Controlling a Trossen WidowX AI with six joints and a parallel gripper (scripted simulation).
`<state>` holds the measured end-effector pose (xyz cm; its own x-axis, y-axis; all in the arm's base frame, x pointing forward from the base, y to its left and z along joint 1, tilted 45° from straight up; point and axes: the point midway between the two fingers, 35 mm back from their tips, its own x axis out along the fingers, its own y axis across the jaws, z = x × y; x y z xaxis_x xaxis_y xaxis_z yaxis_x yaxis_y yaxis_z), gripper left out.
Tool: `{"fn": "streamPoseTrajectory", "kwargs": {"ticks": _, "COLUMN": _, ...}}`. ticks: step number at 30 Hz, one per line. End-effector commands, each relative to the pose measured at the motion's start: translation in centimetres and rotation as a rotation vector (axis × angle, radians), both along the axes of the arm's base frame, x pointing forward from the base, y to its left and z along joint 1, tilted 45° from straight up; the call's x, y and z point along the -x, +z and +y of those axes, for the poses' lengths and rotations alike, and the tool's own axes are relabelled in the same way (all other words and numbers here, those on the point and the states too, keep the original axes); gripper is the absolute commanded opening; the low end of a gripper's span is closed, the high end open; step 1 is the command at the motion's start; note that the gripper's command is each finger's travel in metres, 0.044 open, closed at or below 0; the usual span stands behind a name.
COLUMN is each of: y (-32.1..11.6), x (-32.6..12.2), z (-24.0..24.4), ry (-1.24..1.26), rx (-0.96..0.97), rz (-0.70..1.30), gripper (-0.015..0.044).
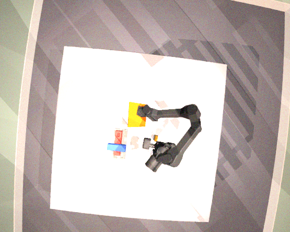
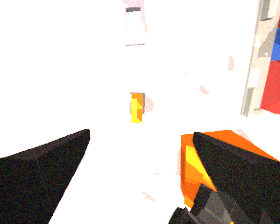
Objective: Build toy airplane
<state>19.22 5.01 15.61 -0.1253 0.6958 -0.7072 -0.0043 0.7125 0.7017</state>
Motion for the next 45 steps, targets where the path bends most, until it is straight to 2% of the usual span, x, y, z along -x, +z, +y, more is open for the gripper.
{"fn": "streamPoseTrajectory", "kwargs": {"ticks": 1, "y": 0.2, "x": 0.8, "z": 0.5, "ry": -0.013, "rx": -0.007, "rz": 0.015, "gripper": 0.044}}
{"fn": "streamPoseTrajectory", "kwargs": {"ticks": 7, "y": -3.6, "x": 1.5, "z": 4.3, "ry": 0.011, "rx": -0.007, "rz": -0.006, "gripper": 0.044}}
{"fn": "streamPoseTrajectory", "kwargs": {"ticks": 45, "y": -7.8, "x": 2.2, "z": 8.5, "ry": 0.012, "rx": -0.007, "rz": -0.008, "gripper": 0.044}}
